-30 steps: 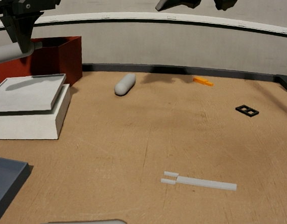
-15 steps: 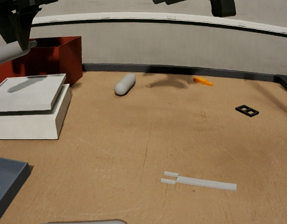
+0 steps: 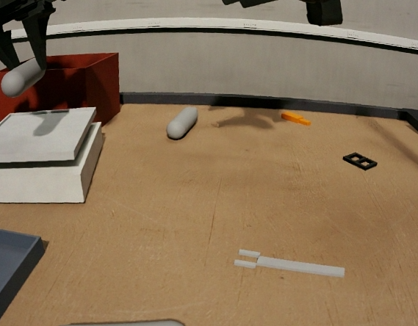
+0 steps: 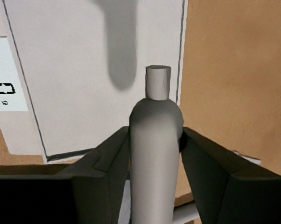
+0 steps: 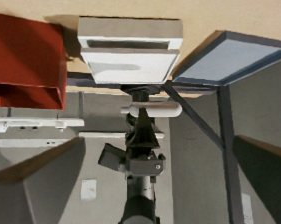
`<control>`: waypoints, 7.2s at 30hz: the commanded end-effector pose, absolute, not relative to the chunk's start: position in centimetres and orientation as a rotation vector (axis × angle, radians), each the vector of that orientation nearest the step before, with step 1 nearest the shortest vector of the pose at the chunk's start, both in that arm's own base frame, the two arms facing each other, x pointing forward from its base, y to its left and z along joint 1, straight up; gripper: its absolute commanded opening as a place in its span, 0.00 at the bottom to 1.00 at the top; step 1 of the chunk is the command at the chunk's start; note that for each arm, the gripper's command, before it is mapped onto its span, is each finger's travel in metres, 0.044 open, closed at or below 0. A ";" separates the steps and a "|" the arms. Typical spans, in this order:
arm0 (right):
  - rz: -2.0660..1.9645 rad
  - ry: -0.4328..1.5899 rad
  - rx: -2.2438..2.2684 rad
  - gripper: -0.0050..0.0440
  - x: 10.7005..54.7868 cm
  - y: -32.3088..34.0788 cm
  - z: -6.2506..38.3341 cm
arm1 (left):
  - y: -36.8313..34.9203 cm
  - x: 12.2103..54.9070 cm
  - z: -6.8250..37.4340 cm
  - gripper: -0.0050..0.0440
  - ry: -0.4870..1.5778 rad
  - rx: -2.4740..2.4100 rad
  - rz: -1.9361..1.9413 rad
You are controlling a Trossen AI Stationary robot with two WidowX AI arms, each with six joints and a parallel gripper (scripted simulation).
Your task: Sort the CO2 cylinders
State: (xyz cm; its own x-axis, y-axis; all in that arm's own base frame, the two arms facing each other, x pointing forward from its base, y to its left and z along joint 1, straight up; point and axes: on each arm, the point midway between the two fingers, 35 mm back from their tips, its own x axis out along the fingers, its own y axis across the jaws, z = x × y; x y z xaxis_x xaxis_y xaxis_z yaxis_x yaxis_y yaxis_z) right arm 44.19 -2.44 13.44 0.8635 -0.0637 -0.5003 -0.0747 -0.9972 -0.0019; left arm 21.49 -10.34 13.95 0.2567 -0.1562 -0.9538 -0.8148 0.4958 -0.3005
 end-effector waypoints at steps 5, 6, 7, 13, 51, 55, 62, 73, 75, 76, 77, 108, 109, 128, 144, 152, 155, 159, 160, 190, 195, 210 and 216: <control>0.762 0.112 -3.026 1.00 44.4 -2.4 14.7 | -10.5 21.6 14.3 0.00 1.191 -1.075 0.594; 0.762 0.112 -3.026 1.00 44.4 -2.4 14.7 | -10.7 21.9 14.7 0.00 1.183 -1.081 0.585; 0.762 0.112 -3.026 1.00 44.4 -2.4 14.7 | -10.9 22.4 14.9 0.00 1.181 -1.083 0.582; 0.762 0.112 -3.026 1.00 44.4 -2.4 14.7 | -12.5 25.7 15.0 0.00 1.182 -1.087 0.580; 0.762 0.112 -3.026 1.00 44.4 -2.4 14.7 | -15.4 33.1 16.2 0.00 1.198 -0.767 0.323; 0.762 0.112 -3.026 1.00 44.4 -2.4 14.7 | -15.3 33.2 16.3 0.00 1.202 -0.621 0.222; 0.762 0.112 -3.026 1.00 44.4 -2.4 14.7 | -14.9 33.4 16.5 0.00 1.194 -0.330 0.027; 0.762 0.112 -3.026 1.00 44.4 -2.4 14.7 | -14.6 33.2 16.2 0.00 1.168 0.075 -0.232; 0.762 0.112 -3.026 1.00 44.4 -2.4 14.7 | -14.8 33.2 16.2 0.00 1.158 0.158 -0.290; 0.762 0.112 -3.026 1.00 44.4 -2.4 14.7 | -14.8 33.1 16.1 0.00 1.152 0.199 -0.318; 0.762 0.112 -3.026 1.00 44.4 -2.4 14.7 | -14.9 33.1 16.1 0.00 1.146 0.238 -0.349; 0.762 0.112 -3.026 1.00 44.4 -2.4 14.7 | -15.7 32.5 14.9 0.00 0.764 1.388 -1.119; 0.762 0.112 -3.026 1.00 44.4 -2.4 14.7 | -15.7 32.5 14.9 0.00 0.745 1.423 -1.143; 0.762 0.112 -3.026 1.00 44.4 -2.4 14.7 | -15.8 32.5 14.9 0.00 0.623 1.620 -1.263; 0.762 0.112 -3.026 1.00 44.4 -2.4 14.7 | -15.7 32.2 16.2 0.00 0.410 1.641 -1.075; 0.762 0.112 -3.026 1.00 44.4 -2.4 14.7 | -15.2 31.3 16.0 0.00 0.267 1.645 -0.946; 0.762 0.112 -3.026 1.00 44.4 -2.4 14.7 | -15.4 31.6 16.5 0.00 0.224 1.643 -0.907; 0.762 0.112 -3.026 1.00 44.4 -2.4 14.7 | -15.3 31.6 16.4 0.00 0.154 1.640 -0.843; 0.762 0.112 -3.026 1.00 44.4 -2.4 14.7 | -15.3 31.6 16.5 0.00 0.137 1.639 -0.827; 0.759 0.112 -3.029 1.00 45.2 -2.5 14.6 | -16.0 32.8 19.3 0.00 -0.076 1.613 -0.624; 0.758 0.113 -3.029 1.00 47.8 -2.7 14.3 | -16.0 32.8 19.3 0.00 -0.076 1.613 -0.624; 0.761 0.112 -3.027 1.00 49.6 -2.8 13.9 | -15.9 32.7 18.6 0.00 -0.061 1.613 -0.638; 0.757 0.112 -3.028 1.00 49.3 -2.8 14.1 | -15.9 32.7 18.6 0.00 -0.061 1.613 -0.638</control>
State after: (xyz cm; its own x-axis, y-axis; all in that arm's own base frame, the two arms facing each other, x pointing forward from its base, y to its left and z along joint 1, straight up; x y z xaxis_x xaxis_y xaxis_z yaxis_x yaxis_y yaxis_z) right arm 49.02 -2.70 12.65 0.8647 -0.0645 -0.4982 -0.0746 -0.9972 -0.0003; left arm 32.44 -15.73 17.28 0.8297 -0.3943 -0.3952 0.3541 -0.1755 0.9186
